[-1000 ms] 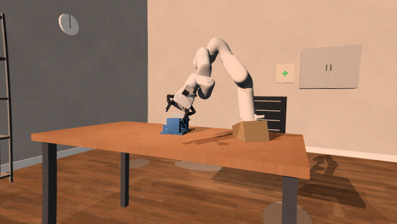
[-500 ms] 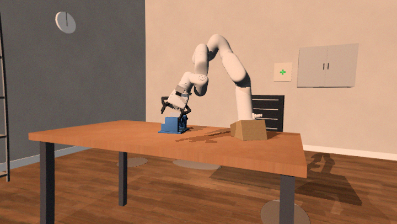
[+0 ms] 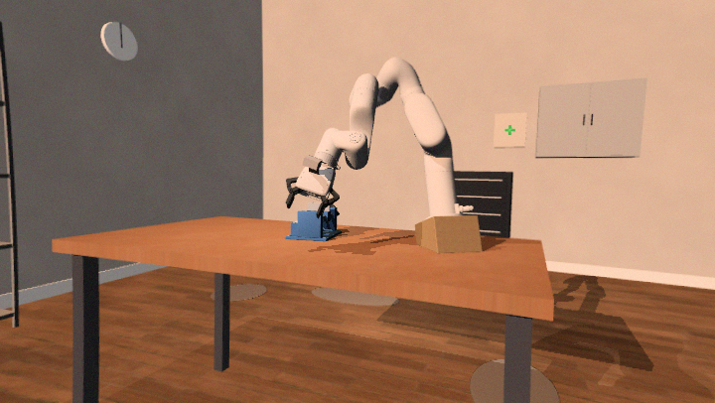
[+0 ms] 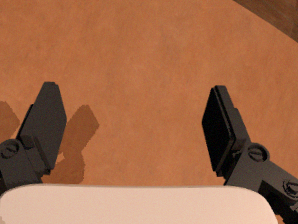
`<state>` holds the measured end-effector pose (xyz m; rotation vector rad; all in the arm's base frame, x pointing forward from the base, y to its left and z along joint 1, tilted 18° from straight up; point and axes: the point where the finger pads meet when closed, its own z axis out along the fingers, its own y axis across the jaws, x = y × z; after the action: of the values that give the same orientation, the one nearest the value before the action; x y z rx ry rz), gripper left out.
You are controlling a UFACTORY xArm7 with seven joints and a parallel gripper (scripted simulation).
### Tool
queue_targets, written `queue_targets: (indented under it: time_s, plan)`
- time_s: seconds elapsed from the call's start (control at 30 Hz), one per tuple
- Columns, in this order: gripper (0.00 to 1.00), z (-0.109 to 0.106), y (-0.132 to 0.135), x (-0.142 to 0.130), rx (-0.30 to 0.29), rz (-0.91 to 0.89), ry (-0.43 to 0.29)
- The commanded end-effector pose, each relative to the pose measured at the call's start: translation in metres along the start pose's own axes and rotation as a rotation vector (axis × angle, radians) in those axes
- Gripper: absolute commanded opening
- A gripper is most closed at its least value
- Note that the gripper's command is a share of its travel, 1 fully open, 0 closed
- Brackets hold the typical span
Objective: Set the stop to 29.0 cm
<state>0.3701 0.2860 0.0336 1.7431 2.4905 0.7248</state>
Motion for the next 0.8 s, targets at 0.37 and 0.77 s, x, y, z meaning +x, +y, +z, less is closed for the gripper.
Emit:
queue_targets:
  time_s: [0.37,0.77]
  plan:
    - [1.0,-0.006,0.011,-0.02,0.017,0.096,-0.055]
    - [1.0,-0.014,0.019,-0.039,0.029,0.193,-0.101]
